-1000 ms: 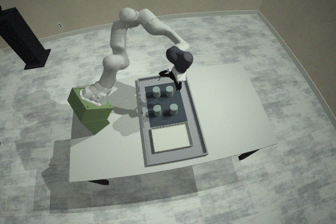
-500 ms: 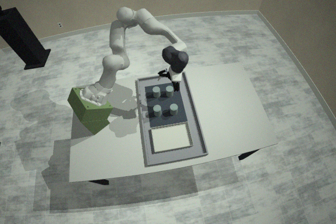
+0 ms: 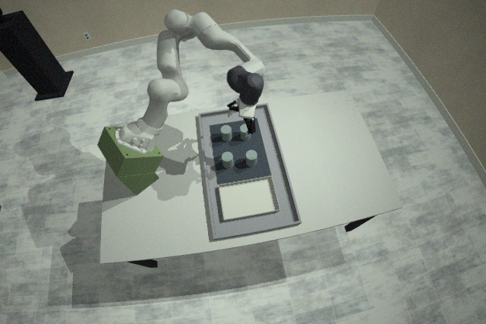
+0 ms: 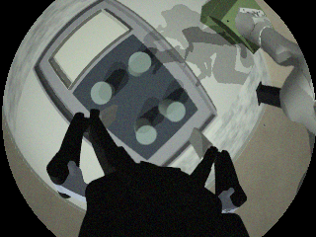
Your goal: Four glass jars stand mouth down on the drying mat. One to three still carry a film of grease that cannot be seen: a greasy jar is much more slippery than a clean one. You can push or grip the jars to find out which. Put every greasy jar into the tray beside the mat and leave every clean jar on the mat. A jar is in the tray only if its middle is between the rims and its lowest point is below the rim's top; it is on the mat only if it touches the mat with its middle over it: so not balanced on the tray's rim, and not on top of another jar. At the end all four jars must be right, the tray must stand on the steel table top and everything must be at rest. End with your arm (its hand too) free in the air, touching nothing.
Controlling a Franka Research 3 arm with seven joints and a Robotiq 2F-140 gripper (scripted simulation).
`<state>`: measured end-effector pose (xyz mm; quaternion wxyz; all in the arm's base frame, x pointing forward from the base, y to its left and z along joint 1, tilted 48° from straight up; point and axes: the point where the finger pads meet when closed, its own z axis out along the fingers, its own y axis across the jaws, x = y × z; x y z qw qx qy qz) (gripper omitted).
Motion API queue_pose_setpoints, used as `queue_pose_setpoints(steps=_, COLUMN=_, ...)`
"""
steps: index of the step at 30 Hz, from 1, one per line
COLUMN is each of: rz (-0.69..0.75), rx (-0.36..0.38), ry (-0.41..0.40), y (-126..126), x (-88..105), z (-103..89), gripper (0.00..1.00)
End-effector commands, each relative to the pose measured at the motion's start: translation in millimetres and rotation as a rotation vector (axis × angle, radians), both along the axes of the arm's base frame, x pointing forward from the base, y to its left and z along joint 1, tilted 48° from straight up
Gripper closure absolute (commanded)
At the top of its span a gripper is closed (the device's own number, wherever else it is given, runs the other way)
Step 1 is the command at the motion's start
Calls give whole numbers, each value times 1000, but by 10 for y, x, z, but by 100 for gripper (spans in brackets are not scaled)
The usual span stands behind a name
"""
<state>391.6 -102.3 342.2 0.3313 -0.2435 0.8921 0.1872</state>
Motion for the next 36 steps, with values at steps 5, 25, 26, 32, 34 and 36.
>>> queue_pose_setpoints(steps=5, rz=-145, rx=61, ry=25, y=-51, x=-31, z=-17, gripper=0)
queue_pose_setpoints(steps=25, rz=-335, rx=138, ry=47, y=-119, x=-101, z=-52, gripper=0)
queue_pose_setpoints(steps=26, rz=-335, rx=138, ry=47, y=-119, x=-101, z=-52, gripper=0)
queue_pose_setpoints(steps=32, rz=-421, rx=173, ry=61, y=-149, x=-120, z=-64, gripper=0)
queue_pose_setpoints(steps=34, rz=-421, rx=173, ry=61, y=-149, x=-120, z=-64, gripper=0)
queue_pose_setpoints(steps=36, rz=-421, rx=173, ry=61, y=-149, x=-120, z=-64, gripper=0)
